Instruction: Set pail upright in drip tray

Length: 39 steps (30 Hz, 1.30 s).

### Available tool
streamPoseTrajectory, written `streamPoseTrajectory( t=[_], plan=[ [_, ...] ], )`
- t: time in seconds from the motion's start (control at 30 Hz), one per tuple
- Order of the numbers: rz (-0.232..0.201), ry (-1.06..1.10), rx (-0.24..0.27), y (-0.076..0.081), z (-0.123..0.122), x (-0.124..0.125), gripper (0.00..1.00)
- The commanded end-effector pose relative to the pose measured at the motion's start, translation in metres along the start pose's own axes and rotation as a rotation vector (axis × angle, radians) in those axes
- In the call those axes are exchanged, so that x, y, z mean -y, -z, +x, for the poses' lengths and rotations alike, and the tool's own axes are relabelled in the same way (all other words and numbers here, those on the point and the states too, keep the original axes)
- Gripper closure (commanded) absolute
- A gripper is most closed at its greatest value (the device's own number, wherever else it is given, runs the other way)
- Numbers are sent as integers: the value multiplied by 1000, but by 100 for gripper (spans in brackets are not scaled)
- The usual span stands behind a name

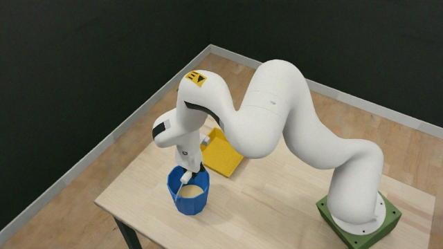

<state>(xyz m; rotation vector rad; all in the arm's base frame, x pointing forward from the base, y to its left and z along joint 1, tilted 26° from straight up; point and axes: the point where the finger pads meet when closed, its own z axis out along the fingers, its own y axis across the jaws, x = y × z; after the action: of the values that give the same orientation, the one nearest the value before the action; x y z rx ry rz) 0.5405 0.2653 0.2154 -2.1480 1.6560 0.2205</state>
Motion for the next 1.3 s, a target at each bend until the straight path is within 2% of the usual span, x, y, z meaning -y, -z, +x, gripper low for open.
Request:
streamPoseTrajectory(
  t=[0.0, 0.53, 1.27],
  plan=[
    [2, 0, 0, 3, 0, 1, 100],
    [2, 0, 0, 21, 0, 1, 100],
    [2, 0, 0, 57, 0, 1, 100]
  ],
)
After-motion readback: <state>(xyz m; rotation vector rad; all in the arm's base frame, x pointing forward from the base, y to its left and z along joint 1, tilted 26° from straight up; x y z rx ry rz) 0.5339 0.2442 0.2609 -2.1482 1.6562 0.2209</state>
